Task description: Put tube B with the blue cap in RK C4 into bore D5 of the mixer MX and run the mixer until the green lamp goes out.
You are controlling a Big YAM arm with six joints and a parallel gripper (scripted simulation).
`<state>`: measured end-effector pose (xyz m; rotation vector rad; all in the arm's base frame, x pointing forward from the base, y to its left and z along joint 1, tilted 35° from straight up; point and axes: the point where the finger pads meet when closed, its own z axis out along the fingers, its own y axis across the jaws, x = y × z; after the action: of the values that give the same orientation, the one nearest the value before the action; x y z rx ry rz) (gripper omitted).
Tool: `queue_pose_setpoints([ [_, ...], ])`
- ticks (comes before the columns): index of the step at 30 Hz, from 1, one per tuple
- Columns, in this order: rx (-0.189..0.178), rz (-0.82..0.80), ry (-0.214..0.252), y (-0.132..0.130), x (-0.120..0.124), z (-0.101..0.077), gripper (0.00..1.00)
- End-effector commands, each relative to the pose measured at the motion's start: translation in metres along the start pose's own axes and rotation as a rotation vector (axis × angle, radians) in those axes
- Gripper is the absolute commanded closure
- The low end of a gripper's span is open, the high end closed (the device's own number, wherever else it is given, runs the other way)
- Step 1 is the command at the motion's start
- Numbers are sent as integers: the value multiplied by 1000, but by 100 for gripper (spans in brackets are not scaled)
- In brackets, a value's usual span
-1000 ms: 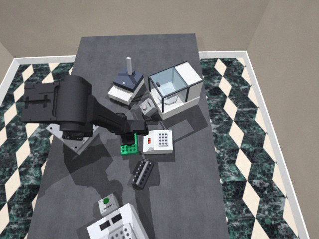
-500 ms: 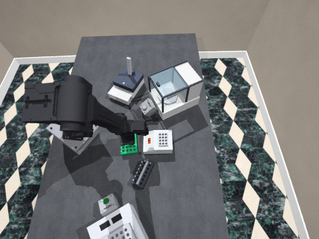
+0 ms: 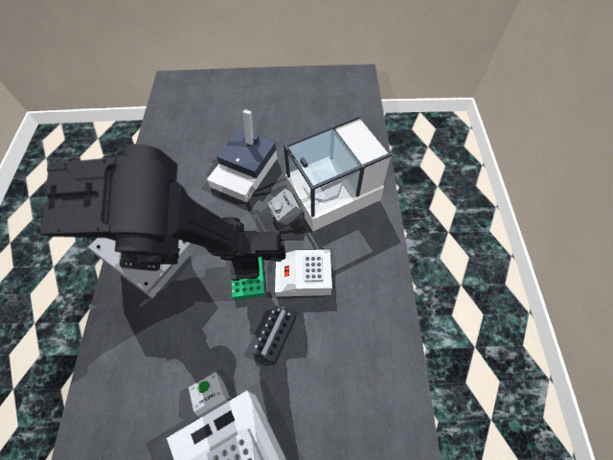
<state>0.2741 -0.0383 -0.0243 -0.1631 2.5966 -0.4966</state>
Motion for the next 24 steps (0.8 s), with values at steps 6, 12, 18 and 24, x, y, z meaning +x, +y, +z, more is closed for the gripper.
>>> queue_pose_setpoints([
  [6, -2, -10, -1, -1, 2, -5, 91],
  [12, -3, -3, -5, 1, 2, -8, 91],
  [18, -3, -2, -6, 1, 1, -10, 91],
  [24, -3, -1, -6, 1, 0, -13, 91],
])
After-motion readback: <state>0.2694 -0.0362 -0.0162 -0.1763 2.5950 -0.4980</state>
